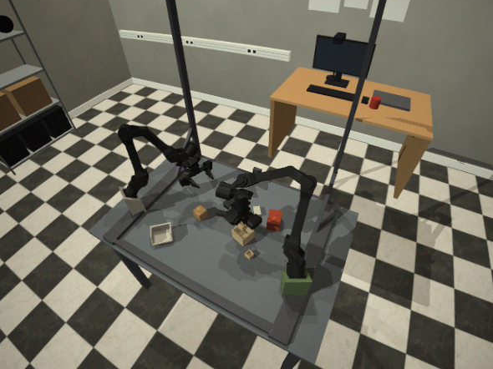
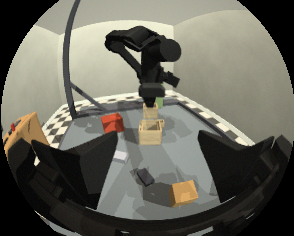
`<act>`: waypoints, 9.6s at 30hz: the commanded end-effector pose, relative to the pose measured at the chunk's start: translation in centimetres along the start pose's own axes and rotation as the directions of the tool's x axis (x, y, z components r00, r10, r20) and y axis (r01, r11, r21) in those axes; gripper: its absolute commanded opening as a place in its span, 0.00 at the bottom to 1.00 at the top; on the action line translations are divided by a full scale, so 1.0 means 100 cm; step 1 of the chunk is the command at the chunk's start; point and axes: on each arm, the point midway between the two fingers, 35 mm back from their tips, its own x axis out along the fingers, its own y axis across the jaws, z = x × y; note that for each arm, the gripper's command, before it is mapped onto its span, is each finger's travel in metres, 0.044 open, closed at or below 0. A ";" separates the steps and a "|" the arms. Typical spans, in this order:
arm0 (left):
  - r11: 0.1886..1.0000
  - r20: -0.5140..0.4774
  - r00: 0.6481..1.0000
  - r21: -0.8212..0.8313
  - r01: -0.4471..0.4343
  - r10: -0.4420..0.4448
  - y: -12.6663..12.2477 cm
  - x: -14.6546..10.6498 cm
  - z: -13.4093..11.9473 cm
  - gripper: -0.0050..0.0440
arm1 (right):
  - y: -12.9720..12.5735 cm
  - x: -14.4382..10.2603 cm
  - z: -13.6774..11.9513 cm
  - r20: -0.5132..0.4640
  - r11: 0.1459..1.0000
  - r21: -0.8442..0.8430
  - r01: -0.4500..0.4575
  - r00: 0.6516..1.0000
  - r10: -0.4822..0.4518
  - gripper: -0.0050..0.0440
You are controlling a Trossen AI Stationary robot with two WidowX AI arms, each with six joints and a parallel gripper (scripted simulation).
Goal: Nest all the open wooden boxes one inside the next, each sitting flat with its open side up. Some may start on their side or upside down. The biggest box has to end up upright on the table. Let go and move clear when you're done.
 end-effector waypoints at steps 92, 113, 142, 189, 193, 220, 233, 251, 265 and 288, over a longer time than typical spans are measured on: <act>0.016 0.008 1.000 -1.000 0.008 -0.011 -0.005 0.038 0.000 0.48 | 0.002 -0.001 0.005 0.010 1.000 0.011 -0.005 1.000 0.005 0.92; 0.013 0.006 1.000 -1.000 0.007 -0.008 -0.004 0.048 0.001 0.48 | 0.002 -0.001 0.005 0.010 1.000 0.011 -0.005 1.000 0.005 0.92; 0.011 0.006 1.000 -1.000 0.006 -0.005 -0.004 0.083 0.001 0.48 | 0.002 -0.001 0.005 0.010 1.000 0.011 -0.005 1.000 0.005 0.92; 0.020 0.003 1.000 -1.000 0.003 -0.018 -0.006 0.087 -0.001 0.19 | 0.002 -0.001 0.005 0.010 1.000 0.011 -0.005 1.000 0.005 0.92; 0.020 0.003 1.000 -1.000 0.003 -0.018 -0.006 0.087 -0.001 0.13 | 0.002 -0.001 0.005 0.010 1.000 0.011 -0.005 1.000 0.005 0.92; 0.726 0.008 1.000 -0.687 0.025 -0.027 -0.011 0.053 0.000 0.08 | 0.002 -0.001 0.005 0.010 1.000 0.011 -0.005 1.000 0.005 0.92; 0.976 0.009 1.000 -0.215 0.024 -0.022 -0.010 0.035 0.001 0.00 | 0.002 -0.001 0.005 0.010 1.000 0.011 -0.005 1.000 0.005 0.92; 0.849 0.009 1.000 0.527 0.016 -0.025 -0.007 0.003 -0.003 0.00 | 0.002 -0.001 0.005 0.010 1.000 0.011 -0.005 1.000 0.005 0.92; 0.666 0.007 1.000 0.746 0.009 -0.021 -0.004 -0.004 -0.004 0.00 | 0.002 -0.001 0.004 0.008 1.000 0.004 -0.003 1.000 0.003 0.92; 0.480 0.007 1.000 0.877 0.002 -0.017 0.022 0.019 0.018 0.00 | -0.071 0.063 -0.039 -0.361 0.844 -0.536 0.028 0.896 -0.259 0.92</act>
